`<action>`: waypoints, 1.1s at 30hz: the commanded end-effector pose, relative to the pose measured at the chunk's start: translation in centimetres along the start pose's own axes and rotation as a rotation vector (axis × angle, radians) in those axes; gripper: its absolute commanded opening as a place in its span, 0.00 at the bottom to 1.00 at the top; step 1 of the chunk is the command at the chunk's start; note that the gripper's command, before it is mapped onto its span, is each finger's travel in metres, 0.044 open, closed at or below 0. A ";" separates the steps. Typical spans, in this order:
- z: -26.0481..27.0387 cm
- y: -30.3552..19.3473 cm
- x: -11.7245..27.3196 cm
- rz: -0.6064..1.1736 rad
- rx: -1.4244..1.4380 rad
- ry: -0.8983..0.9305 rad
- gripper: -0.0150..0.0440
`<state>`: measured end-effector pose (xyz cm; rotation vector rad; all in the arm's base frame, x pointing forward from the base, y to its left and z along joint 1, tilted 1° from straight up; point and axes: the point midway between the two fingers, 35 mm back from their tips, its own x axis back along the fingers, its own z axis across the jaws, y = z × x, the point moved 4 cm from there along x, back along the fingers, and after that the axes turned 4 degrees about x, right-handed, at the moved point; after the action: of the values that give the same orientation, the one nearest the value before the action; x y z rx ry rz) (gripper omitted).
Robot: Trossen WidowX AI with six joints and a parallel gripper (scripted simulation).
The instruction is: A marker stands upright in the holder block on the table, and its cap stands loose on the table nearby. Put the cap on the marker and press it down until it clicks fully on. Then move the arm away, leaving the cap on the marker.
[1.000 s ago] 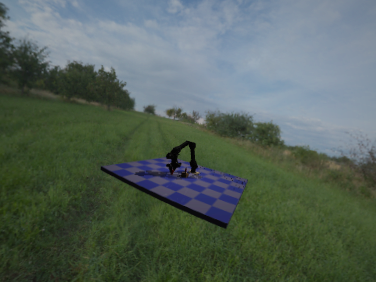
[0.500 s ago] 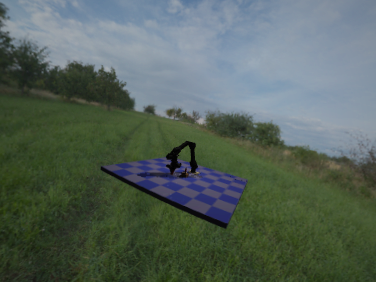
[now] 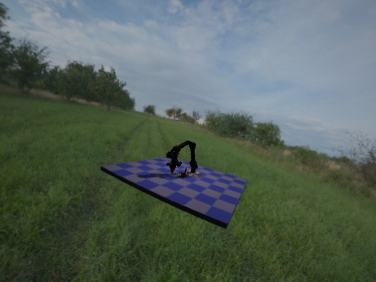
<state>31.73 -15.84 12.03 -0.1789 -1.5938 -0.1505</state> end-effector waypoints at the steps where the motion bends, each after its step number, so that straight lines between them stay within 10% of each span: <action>1: -0.1 0.0 1.4 0.005 0.004 -0.004 0.25; 33: 3.6 6.7 7.6 -0.004 -0.003 -0.006 0.25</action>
<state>30.22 -10.03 18.78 -0.1780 -1.6065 -0.1530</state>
